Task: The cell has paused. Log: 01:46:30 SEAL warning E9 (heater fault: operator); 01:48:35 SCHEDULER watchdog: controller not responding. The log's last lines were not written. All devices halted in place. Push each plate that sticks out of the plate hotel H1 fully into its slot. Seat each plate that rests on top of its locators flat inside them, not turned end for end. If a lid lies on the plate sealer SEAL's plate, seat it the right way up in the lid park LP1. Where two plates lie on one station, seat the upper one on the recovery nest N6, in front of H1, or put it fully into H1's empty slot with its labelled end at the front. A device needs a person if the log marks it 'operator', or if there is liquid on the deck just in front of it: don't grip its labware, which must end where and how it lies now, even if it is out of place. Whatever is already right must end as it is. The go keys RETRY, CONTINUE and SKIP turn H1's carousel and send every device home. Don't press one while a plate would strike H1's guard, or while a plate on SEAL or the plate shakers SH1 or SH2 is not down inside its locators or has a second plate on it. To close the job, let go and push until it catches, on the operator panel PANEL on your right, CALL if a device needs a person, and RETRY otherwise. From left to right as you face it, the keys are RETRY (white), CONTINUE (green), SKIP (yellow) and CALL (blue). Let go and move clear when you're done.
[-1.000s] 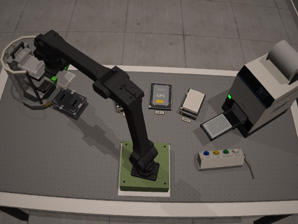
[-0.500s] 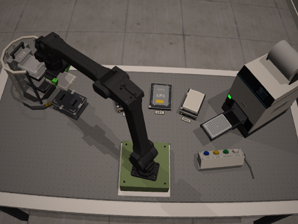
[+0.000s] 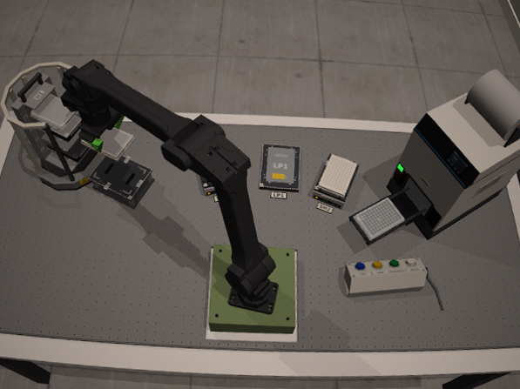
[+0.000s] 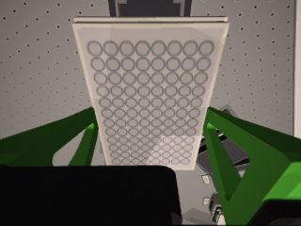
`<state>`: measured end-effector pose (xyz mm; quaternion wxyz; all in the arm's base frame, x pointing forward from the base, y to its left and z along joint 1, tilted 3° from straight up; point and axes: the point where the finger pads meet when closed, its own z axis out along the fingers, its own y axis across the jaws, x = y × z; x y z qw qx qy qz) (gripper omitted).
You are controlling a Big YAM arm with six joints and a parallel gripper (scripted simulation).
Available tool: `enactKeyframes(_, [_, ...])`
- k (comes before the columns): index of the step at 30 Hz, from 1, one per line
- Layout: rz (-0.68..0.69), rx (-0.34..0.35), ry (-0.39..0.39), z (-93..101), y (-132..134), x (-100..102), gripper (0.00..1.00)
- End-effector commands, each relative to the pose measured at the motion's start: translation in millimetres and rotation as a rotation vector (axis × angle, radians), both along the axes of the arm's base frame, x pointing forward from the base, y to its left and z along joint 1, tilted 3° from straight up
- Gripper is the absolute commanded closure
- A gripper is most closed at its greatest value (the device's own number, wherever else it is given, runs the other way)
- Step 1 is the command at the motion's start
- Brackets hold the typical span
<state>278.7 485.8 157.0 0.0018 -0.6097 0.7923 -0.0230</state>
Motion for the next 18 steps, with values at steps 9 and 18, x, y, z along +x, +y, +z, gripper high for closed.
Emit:
enactKeyframes(9, [0.006, -0.014, 0.009, -25.3, -2.3, 5.3, 0.20])
enactKeyframes(18, [0.007, -0.014, 0.009, -32.3, -2.6, 5.1, 0.20])
